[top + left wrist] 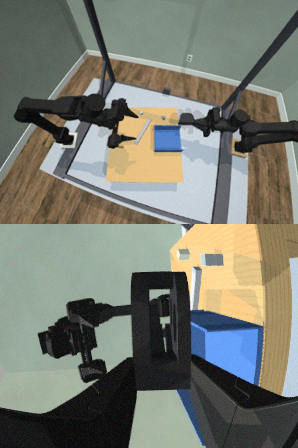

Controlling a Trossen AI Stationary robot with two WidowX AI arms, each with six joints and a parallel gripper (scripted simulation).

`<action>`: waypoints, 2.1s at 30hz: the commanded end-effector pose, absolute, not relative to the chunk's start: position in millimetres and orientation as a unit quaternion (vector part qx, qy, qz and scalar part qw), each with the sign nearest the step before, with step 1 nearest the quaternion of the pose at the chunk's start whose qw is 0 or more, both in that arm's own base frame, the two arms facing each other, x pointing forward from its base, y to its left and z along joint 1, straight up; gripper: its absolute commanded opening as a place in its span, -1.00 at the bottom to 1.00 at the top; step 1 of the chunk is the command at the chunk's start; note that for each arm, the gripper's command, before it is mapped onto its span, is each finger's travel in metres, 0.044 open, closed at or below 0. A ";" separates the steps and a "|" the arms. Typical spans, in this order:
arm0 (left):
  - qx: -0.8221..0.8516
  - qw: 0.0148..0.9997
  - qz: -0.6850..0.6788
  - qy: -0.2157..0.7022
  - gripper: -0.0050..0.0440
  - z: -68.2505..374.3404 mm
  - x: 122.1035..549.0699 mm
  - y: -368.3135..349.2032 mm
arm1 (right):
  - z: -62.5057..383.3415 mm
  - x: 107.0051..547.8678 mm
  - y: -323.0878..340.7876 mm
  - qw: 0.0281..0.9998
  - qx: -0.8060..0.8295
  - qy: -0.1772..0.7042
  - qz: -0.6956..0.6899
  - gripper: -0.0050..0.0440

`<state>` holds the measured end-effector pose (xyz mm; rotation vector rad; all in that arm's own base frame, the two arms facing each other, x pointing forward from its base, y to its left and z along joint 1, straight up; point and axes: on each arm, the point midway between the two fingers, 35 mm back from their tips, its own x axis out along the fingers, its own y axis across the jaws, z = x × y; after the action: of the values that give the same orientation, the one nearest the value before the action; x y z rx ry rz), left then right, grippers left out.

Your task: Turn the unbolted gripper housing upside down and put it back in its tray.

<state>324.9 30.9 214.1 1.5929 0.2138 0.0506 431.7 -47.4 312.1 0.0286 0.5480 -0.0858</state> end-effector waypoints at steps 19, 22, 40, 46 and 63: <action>0.716 0.693 -0.001 0.087 -0.33 225.5 334.0 20.0 | 325.6 428.4 -47.1 0.966 0.011 0.256 -0.043 0.99; 0.716 0.693 -0.001 0.087 -0.33 225.6 334.1 19.8 | 325.6 428.4 -47.1 0.966 0.011 0.256 -0.043 0.99; 0.715 0.692 -0.016 0.093 -0.33 222.8 336.7 16.7 | 325.6 428.4 -47.1 0.966 0.011 0.256 -0.043 0.99; 0.715 0.692 -0.027 0.098 -0.33 220.6 338.2 14.8 | 325.6 428.4 -47.1 0.966 0.011 0.256 -0.043 0.99; 0.713 0.689 -0.063 0.114 -0.33 212.8 342.9 7.8 | 325.6 428.4 -47.1 0.966 0.011 0.256 -0.043 0.99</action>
<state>339.6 10.7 206.9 1.5978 0.2615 -0.1297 431.7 -47.4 312.1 0.0286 0.5480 -0.0858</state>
